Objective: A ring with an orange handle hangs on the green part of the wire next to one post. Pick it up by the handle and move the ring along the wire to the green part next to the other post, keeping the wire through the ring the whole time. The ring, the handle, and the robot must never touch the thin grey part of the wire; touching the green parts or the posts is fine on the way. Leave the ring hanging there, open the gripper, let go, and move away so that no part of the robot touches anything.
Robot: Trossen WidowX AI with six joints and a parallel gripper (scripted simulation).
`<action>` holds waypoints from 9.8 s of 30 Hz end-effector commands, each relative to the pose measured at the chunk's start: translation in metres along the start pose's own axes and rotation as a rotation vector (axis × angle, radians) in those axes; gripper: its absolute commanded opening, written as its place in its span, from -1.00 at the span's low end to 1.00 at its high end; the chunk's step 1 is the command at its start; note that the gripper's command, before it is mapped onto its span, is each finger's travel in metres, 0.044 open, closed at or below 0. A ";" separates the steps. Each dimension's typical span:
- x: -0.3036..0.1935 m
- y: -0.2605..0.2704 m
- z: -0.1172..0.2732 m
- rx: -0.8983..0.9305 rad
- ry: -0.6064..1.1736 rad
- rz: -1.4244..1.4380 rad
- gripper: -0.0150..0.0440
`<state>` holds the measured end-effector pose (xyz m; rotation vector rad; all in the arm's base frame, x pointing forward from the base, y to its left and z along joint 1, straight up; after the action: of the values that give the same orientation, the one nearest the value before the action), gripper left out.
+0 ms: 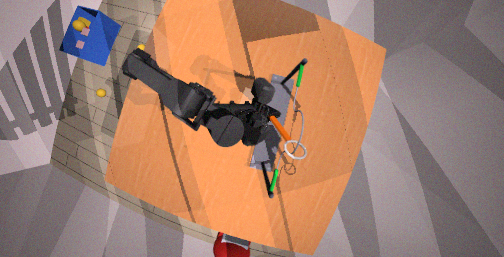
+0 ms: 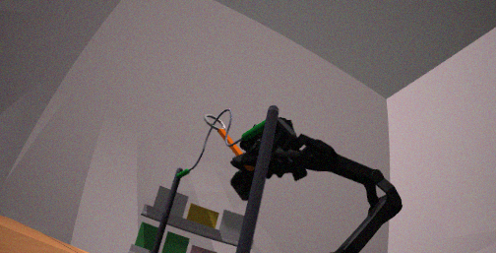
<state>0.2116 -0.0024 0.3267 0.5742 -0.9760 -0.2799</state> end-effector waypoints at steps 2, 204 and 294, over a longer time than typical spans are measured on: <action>0.001 0.000 0.000 -0.041 -0.008 0.073 -1.00; -0.132 0.003 -0.084 -0.368 -0.157 0.594 -1.00; -0.172 0.040 -0.099 -0.338 -0.150 0.541 0.05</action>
<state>0.2037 0.1431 0.1847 -0.0335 -1.1571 0.0057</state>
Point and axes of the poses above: the point midway between the two fingers, 35 mm back from their tips, its own z axis back along the fingers, its own y axis across the jaws, x = y × z, the point moved 7 cm from there along z, back along the fingers, and after that the axes turned 1 degree about -z, right-handed, at the moved point
